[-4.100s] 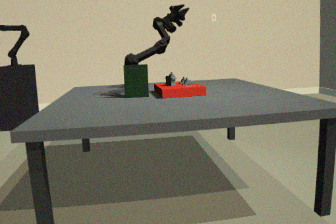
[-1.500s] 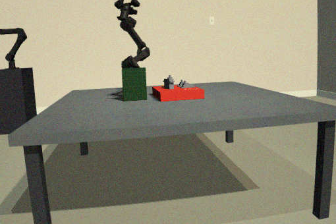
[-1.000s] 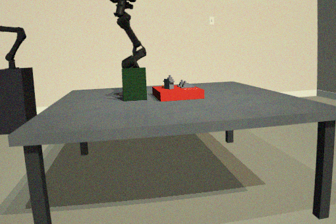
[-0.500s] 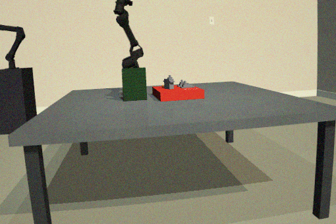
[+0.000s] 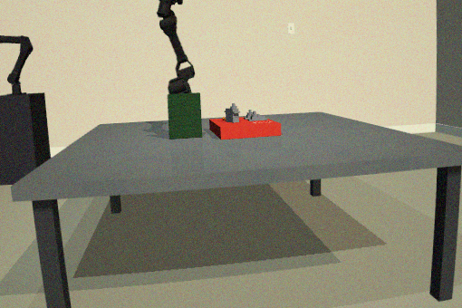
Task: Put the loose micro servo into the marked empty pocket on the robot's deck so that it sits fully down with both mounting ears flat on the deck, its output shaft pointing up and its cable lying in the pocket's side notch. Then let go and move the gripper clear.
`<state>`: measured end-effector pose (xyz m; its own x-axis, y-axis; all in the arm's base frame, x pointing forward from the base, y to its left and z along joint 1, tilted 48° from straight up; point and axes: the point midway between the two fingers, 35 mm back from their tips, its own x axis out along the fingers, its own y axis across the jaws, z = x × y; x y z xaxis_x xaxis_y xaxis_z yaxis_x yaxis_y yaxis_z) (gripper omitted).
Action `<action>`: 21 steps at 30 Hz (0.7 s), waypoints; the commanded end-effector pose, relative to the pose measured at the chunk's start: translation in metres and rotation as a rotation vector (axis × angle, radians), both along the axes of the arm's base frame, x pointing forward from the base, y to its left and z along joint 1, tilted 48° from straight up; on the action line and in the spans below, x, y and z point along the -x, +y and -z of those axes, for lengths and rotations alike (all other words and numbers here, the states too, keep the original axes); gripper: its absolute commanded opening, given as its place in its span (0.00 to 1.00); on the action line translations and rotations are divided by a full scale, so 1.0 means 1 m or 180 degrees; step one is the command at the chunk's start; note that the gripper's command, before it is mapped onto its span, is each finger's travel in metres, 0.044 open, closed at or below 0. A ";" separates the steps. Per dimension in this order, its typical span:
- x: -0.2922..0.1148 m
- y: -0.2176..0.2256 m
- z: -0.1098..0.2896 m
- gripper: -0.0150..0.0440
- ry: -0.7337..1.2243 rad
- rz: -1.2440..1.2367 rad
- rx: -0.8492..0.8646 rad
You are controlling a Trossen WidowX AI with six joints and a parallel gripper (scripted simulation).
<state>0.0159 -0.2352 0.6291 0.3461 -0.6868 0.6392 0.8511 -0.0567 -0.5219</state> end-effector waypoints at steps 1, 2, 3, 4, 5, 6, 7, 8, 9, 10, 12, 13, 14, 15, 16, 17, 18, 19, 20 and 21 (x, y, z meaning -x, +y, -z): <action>-0.001 -0.012 0.011 1.00 0.0016 0.0003 -0.0116; -0.002 -0.015 0.015 1.00 0.0022 -0.0017 -0.0151; -0.003 -0.016 0.016 1.00 0.0007 -0.0040 -0.0166; -0.004 -0.017 0.016 1.00 0.0013 -0.0039 -0.0176; -0.004 -0.019 0.018 1.00 0.0025 -0.0037 -0.0195; -0.005 -0.022 0.021 1.00 0.0041 -0.0037 -0.0222; -0.006 -0.025 0.023 1.00 0.0033 -0.0068 -0.0260; -0.007 -0.027 0.025 1.00 0.0038 -0.0071 -0.0275; -0.008 -0.029 0.027 1.00 0.0050 -0.0074 -0.0297; -0.009 -0.032 0.029 1.00 0.0065 -0.0076 -0.0323; -0.012 -0.034 0.033 1.00 0.0084 -0.0108 -0.0355; -0.013 -0.034 0.033 1.00 0.0087 -0.0108 -0.0360; -0.013 -0.035 0.034 1.00 0.0094 -0.0113 -0.0369; -0.014 -0.037 0.036 1.00 0.0104 -0.0118 -0.0380; -0.015 -0.039 0.038 1.00 0.0120 -0.0118 -0.0401; -0.017 -0.041 0.041 1.00 0.0134 -0.0122 -0.0427; -0.019 -0.042 0.043 1.00 0.0132 -0.0157 -0.0458; -0.020 -0.044 0.045 1.00 0.0143 -0.0162 -0.0477; -0.021 -0.046 0.047 1.00 0.0157 -0.0166 -0.0500; -0.023 -0.049 0.050 1.00 0.0181 -0.0167 -0.0529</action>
